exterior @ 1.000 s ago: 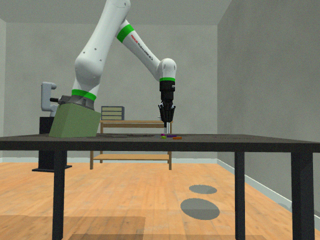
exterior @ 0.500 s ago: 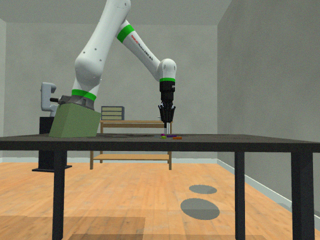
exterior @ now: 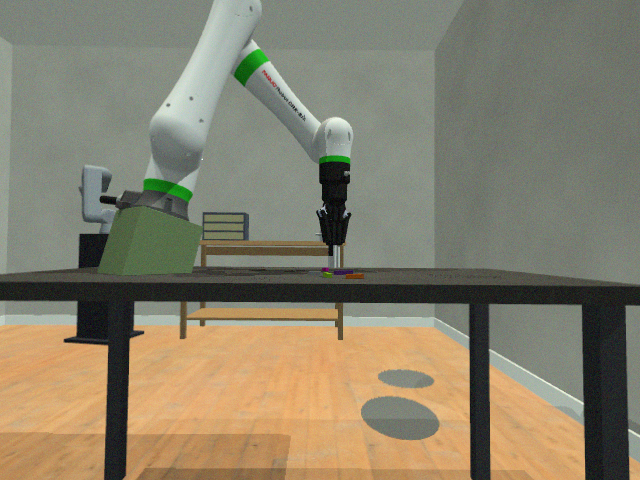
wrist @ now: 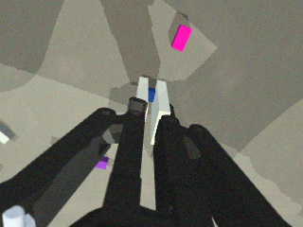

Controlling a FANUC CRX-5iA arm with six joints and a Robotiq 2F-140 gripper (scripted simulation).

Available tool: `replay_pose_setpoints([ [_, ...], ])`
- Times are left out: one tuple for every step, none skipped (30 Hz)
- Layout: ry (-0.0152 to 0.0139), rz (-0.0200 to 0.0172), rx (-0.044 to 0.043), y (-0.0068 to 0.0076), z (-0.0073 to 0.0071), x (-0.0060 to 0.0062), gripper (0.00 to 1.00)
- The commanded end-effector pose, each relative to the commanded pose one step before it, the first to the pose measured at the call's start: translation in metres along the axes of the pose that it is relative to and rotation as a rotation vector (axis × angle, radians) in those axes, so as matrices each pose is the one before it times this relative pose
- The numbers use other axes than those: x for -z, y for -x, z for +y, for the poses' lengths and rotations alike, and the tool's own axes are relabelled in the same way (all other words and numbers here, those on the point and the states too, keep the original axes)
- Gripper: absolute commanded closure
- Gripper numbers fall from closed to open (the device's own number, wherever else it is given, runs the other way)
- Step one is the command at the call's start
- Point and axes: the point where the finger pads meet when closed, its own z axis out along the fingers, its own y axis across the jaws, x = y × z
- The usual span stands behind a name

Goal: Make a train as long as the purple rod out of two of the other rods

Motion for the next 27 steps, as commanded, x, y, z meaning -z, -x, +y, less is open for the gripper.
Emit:
replay_pose_setpoints([
  [0.00024,-0.00030,-0.00003,0.00015,0.00013,0.00014,0.97],
  [0.00000,0.00000,0.00000,0.00000,0.00000,0.00000,0.97],
  [0.00000,0.00000,0.00000,0.00000,0.00000,0.00000,0.97],
  [0.00000,0.00000,0.00000,0.00000,0.00000,0.00000,0.97],
  [0.00000,0.00000,0.00000,0.00000,0.00000,0.00000,0.97],
  [0.00000,0.00000,0.00000,0.00000,0.00000,0.00000,0.97],
  [0.00000,0.00000,0.00000,0.00000,0.00000,0.00000,0.97],
  [0.00000,0.00000,0.00000,0.00000,0.00000,0.00000,0.97],
  [0.00000,0.00000,0.00000,0.00000,0.00000,-0.00001,0.97],
  [0.00000,0.00000,0.00000,0.00000,0.00000,-0.00005,0.97],
  [0.00000,0.00000,0.00000,0.00000,0.00000,-0.00013,0.97],
  [0.00000,0.00000,0.00000,0.00000,0.00000,-0.00023,0.97],
  [0.00000,0.00000,0.00000,0.00000,0.00000,-0.00035,0.97],
  [0.00000,0.00000,0.00000,0.00000,0.00000,-0.00047,0.97],
  [0.00000,0.00000,0.00000,0.00000,0.00000,-0.00059,0.97],
  [0.00000,0.00000,0.00000,0.00000,0.00000,-0.00069,0.97],
  [0.00000,0.00000,0.00000,0.00000,-0.00001,-0.00079,0.97],
  [0.00000,0.00000,0.00000,0.00000,0.00000,-0.00086,0.97],
  [0.00000,0.00000,0.00000,0.00000,0.00000,-0.00090,0.97],
  [0.00000,0.00000,0.00000,0.00000,0.00000,0.00000,0.97],
  [0.00000,0.00000,0.00000,0.00000,0.00000,0.00000,0.97],
  [0.00000,0.00000,0.00000,0.00000,0.00000,-0.00092,0.97],
  [0.00000,0.00000,0.00000,0.00000,0.00000,-0.00092,0.97],
  [0.00000,0.00000,0.00000,0.00000,0.00000,-0.00090,0.97],
  [0.00000,0.00000,0.00000,0.00000,0.00000,-0.00084,0.97],
  [0.00000,0.00000,0.00000,0.00000,0.00000,-0.00077,0.97],
  [0.00000,0.00000,0.00000,0.00000,0.00000,-0.00068,0.97],
])
